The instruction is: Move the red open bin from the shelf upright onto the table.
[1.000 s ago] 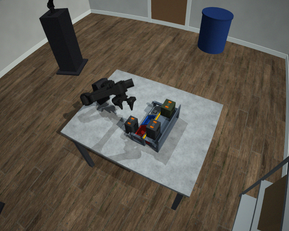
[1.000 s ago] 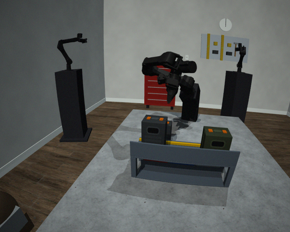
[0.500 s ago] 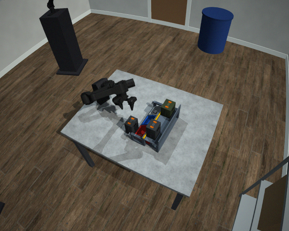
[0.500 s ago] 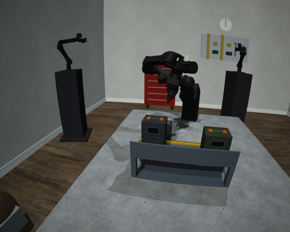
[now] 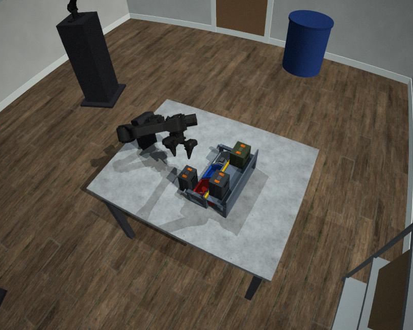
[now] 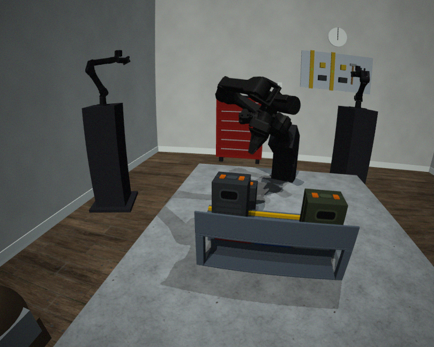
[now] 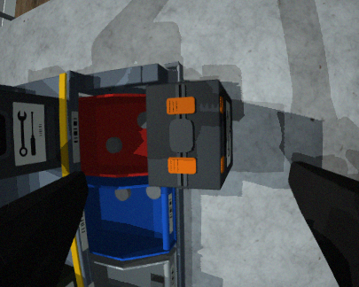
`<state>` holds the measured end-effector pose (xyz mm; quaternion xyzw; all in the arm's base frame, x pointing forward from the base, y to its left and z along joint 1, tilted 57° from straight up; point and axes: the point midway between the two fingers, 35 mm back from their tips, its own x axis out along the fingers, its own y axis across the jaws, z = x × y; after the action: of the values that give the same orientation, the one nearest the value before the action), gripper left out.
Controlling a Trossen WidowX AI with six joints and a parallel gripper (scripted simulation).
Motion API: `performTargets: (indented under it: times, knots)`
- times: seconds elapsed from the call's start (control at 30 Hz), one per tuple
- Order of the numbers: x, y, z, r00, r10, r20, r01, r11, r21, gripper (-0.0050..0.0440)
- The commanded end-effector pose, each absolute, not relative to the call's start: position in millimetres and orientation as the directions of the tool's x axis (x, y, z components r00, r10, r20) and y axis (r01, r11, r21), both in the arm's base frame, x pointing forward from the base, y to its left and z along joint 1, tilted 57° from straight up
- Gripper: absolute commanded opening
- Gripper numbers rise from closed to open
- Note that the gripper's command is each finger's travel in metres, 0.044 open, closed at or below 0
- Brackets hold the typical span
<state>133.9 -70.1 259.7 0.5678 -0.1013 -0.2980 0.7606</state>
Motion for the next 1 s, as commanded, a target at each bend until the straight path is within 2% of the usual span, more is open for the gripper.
performTargets:
  times: [0.0, 0.37, 0.4, 0.53, 0.97]
  knots:
    - [179.3, -97.5, 259.3, 0.819, -0.404, -0.407, 0.484, 0.107, 0.868, 0.0440]
    - [179.3, -97.5, 259.3, 0.766, -0.525, -0.371, 0.482, 0.089, 0.871, 0.0440]
    - [172.8, -91.9, 259.4, 0.623, -0.705, -0.338, 0.503, 0.030, 0.864, 0.0440]
    - [209.9, -115.6, 260.1, 0.714, -0.549, -0.434, 0.540, 0.038, 0.840, 0.0440]
    - [211.9, -117.4, 260.3, 0.724, -0.521, -0.452, 0.549, 0.038, 0.835, 0.0440]
